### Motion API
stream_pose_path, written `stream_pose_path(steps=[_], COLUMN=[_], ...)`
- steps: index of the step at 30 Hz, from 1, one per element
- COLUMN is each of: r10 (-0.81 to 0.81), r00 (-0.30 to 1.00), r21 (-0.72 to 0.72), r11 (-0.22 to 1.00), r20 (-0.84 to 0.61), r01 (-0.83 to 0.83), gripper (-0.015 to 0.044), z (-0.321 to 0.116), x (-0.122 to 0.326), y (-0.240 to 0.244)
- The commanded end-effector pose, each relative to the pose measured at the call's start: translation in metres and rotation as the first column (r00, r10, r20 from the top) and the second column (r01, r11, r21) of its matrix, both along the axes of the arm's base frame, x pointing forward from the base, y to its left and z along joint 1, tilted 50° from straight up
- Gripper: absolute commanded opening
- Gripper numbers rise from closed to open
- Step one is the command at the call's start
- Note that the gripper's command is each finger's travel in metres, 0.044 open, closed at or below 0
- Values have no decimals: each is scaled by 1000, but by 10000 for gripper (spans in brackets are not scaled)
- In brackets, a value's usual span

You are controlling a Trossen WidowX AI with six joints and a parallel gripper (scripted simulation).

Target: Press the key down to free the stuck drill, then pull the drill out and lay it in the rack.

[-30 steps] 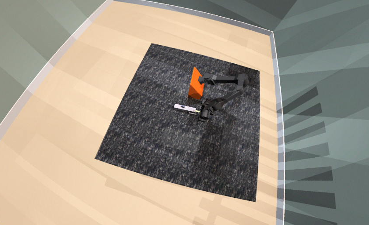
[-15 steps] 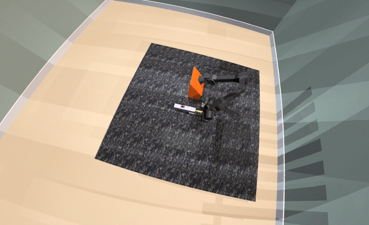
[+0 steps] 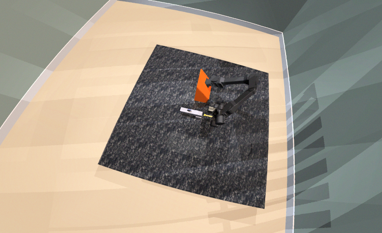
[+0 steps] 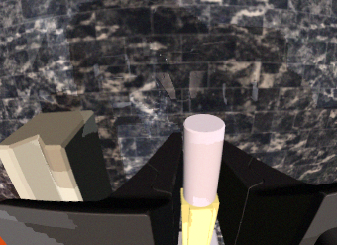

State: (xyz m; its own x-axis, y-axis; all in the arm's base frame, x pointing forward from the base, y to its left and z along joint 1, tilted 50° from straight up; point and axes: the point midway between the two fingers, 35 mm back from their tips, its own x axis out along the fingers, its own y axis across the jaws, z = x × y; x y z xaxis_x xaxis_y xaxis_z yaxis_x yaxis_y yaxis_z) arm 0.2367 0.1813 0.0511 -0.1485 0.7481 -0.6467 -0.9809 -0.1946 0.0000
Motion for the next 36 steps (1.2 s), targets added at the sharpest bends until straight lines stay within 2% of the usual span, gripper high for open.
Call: stream_pose_path(steps=[1, 36], r10=[-1, -1], r00=[1000, 1000], r21=[0, -1], r11=[1000, 1000], r20=[-2, -2], r01=[1, 1], gripper=[0, 0], z=[4, 22], x=[0, 1], y=[3, -12])
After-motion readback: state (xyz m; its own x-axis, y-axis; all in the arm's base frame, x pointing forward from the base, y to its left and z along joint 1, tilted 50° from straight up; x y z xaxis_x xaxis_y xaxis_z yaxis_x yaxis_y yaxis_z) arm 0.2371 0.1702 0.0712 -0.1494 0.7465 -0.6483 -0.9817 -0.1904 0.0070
